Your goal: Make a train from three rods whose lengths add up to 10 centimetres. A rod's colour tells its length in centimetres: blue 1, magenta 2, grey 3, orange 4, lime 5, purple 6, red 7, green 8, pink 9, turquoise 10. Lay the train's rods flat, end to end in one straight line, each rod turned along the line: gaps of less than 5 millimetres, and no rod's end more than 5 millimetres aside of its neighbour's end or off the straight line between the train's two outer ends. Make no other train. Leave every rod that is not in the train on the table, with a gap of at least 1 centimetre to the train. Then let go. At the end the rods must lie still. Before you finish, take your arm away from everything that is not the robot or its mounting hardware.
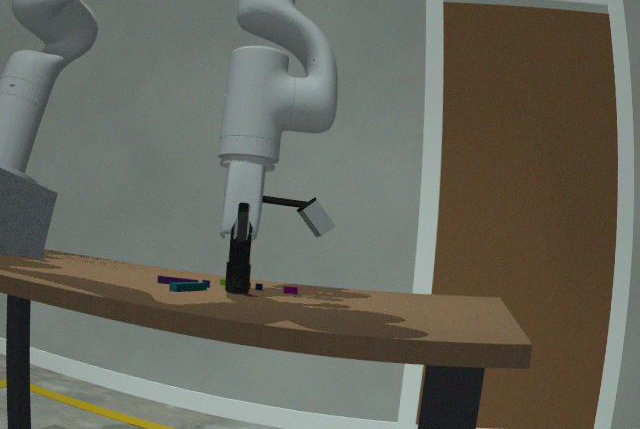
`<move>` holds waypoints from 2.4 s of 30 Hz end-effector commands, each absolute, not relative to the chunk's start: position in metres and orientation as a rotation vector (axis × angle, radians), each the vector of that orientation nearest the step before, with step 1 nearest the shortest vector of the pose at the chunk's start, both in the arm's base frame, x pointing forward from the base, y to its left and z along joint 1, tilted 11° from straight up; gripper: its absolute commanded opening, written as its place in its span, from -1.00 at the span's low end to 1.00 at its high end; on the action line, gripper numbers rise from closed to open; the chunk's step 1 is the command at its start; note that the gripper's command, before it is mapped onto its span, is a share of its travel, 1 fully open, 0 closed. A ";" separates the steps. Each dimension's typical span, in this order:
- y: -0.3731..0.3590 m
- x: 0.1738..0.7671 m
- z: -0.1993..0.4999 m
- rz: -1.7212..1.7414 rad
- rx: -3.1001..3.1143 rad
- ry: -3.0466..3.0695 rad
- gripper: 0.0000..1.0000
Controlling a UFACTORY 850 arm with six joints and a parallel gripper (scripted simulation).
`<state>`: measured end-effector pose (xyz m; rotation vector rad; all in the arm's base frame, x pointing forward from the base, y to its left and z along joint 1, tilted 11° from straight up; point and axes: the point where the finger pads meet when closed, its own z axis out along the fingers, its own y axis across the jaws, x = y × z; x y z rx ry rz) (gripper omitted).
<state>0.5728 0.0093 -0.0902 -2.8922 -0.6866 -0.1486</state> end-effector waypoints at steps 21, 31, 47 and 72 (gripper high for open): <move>0.009 0.574 -0.089 -0.151 -2.893 -0.687 -0.37; 0.009 0.574 -0.089 -0.151 -2.893 -0.687 -0.28; 0.003 0.572 -0.058 -0.151 -2.893 -0.687 -0.28; -0.007 0.568 -0.001 -0.151 -2.893 -0.687 1.00</move>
